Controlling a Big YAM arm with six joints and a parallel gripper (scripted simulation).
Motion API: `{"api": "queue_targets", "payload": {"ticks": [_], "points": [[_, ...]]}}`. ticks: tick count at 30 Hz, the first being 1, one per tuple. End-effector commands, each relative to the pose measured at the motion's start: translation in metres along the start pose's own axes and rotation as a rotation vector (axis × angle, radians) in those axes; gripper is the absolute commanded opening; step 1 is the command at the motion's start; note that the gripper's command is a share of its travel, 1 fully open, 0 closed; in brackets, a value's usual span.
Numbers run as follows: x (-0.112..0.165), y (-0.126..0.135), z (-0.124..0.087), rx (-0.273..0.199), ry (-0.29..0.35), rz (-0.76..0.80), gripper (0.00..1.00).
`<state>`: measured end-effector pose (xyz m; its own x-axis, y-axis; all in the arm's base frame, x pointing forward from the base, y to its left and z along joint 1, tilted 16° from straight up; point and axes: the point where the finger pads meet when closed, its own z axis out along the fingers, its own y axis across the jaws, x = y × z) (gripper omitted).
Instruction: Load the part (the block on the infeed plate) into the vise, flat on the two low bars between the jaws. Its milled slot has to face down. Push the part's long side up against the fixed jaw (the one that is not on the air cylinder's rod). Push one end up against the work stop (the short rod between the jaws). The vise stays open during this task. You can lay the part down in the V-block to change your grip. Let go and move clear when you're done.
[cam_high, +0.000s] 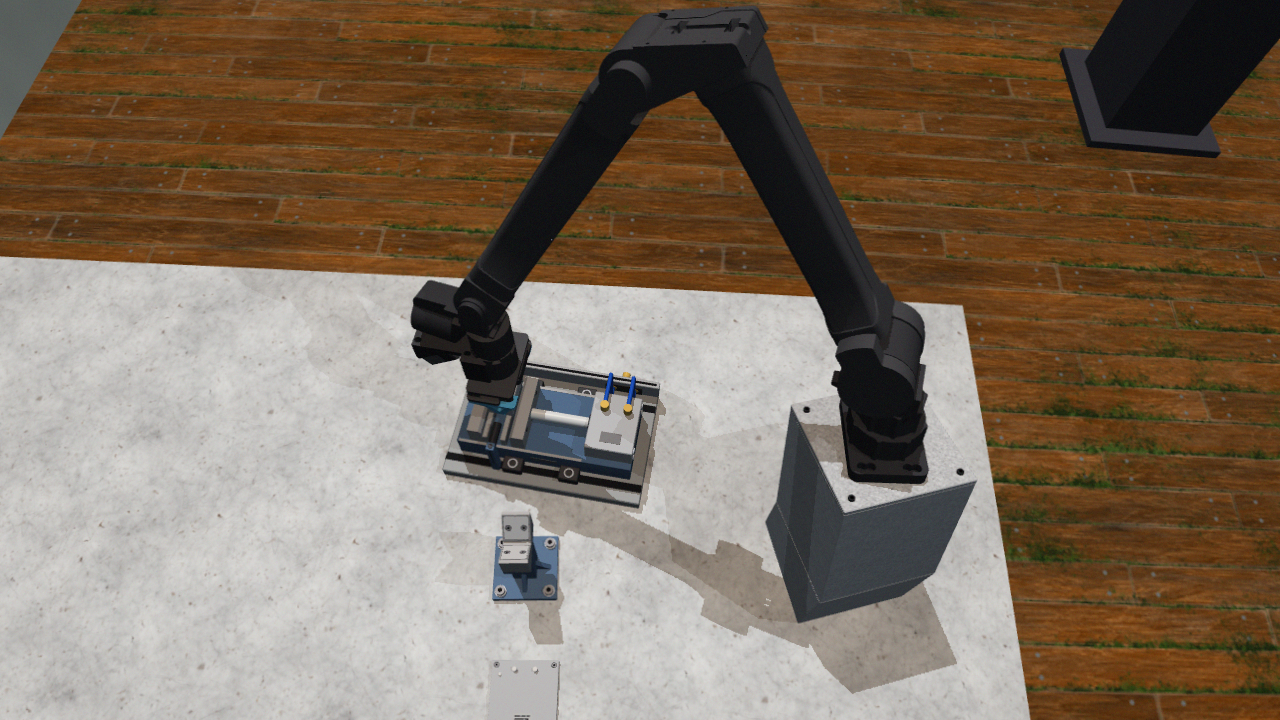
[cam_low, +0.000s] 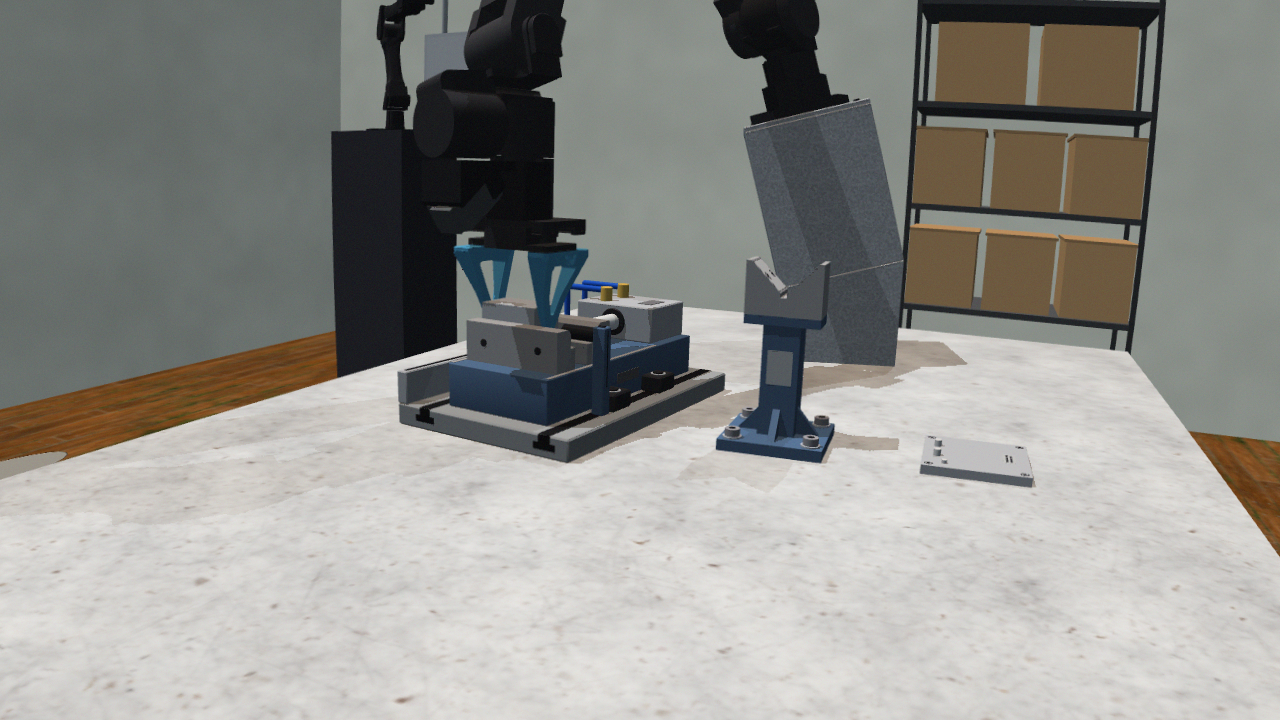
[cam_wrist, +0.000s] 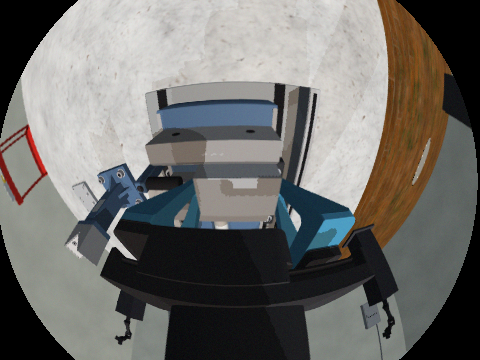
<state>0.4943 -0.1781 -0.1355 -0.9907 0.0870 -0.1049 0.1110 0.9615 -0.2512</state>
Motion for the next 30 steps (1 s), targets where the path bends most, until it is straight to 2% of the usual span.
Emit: {"api": "queue_targets", "payload": {"ticks": [1,22,23,30], "points": [[-0.0152,0.0022,-0.0031,0.002,-0.034,-0.014,0.00],[-0.0152,0.0022,-0.0031,0.002,-0.034,-0.014,0.00],[-0.0152,0.0022,-0.0031,0.002,-0.034,-0.014,0.74],[-0.0152,0.0022,-0.0031,0.002,-0.034,-0.014,0.74]]}}
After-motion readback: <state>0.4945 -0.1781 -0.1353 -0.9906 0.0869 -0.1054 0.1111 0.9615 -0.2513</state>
